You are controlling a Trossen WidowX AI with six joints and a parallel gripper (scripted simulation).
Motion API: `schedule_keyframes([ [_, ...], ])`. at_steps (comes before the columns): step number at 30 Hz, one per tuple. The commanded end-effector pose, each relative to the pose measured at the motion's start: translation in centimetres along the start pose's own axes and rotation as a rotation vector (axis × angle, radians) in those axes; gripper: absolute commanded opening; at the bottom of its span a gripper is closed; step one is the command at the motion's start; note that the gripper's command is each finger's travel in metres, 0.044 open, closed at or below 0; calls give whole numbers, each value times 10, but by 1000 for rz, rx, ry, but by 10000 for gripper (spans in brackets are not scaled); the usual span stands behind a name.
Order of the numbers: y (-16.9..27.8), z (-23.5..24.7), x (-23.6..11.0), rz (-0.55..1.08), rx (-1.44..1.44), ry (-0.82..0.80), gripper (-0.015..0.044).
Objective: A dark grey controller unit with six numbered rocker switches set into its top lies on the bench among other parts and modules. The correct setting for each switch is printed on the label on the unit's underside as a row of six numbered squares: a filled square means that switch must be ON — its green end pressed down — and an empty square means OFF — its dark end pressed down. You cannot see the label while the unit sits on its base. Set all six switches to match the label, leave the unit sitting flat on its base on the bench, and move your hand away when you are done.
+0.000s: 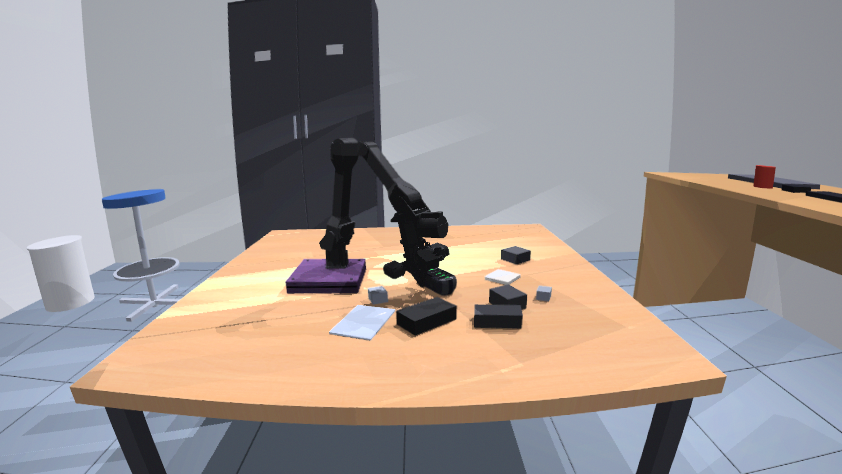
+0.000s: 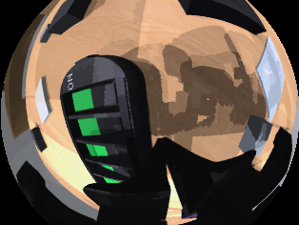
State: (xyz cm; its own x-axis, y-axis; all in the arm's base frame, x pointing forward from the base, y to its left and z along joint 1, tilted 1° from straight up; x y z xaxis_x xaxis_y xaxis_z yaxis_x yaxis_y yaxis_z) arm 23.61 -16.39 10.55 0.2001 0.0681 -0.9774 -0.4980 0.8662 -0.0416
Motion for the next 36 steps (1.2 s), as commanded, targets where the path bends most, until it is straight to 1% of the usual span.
schedule_keyframes([
  [1,-1,10,2,0,-9,-17,0],
  [7,-1,18,4,0,-9,-18,0],
  [8,-1,4,-2,-4,10,11,0],
  [9,-1,4,-10,-3,7,6,0],
  [11,-1,4,-37,-1,-5,-10,0],
  [13,-1,4,-48,-1,-9,-17,0],
  [20,-1,5,-48,0,-9,-10,0],
  [26,-2,33,-45,10,-4,183,0],
  [36,-2,34,-45,10,-4,189,0],
])
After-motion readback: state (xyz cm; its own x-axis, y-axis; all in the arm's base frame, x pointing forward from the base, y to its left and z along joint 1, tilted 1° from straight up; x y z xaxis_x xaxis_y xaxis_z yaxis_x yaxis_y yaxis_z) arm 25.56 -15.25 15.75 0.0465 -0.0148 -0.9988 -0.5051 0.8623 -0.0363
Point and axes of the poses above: the point midway between the two fingers, 35 mm back from their tips, its own x axis out along the fingers, its own z axis across the jaws, y = z × x, the point moved 9 cm from there along -x, back along the fingers, and after that the axes turned 3 degrees about -x, right-handed, at the moved point
